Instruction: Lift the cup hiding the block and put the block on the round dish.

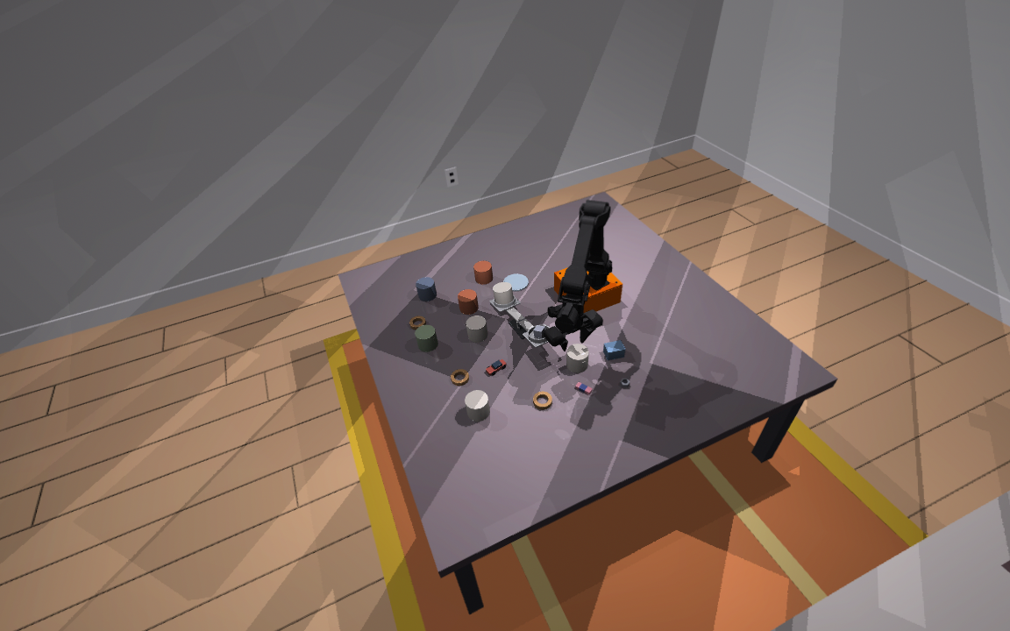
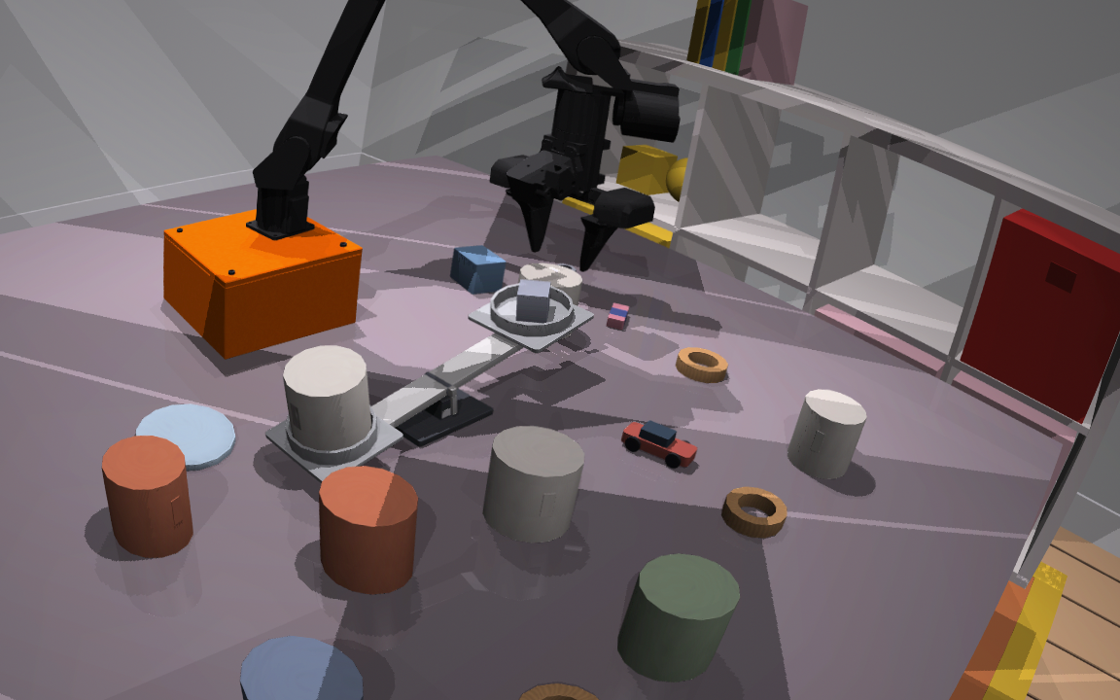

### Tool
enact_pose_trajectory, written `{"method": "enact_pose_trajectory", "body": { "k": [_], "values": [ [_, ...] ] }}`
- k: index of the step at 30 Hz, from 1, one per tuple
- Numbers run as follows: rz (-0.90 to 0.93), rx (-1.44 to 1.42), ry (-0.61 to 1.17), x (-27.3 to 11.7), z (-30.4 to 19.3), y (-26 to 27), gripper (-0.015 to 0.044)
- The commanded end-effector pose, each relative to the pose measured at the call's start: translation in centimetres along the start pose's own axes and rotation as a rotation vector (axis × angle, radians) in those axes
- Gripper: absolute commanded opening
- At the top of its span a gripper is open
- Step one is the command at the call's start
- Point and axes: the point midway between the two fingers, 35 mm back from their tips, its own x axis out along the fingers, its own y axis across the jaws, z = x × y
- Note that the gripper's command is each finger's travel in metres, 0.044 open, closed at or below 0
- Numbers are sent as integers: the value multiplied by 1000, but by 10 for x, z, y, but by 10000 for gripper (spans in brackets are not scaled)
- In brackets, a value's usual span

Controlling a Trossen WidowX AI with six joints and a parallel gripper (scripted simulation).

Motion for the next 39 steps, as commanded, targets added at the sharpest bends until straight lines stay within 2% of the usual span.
{"method": "enact_pose_trajectory", "body": {
  "k": [1,18,27,39],
  "values": [
    [8,-59,13,-11,13,12,260],
    [-21,-581,-36,-48,110,57,260],
    [-21,-587,-37,-47,112,57,260],
    [-22,-587,-37,-27,112,57,260]
  ]
}}
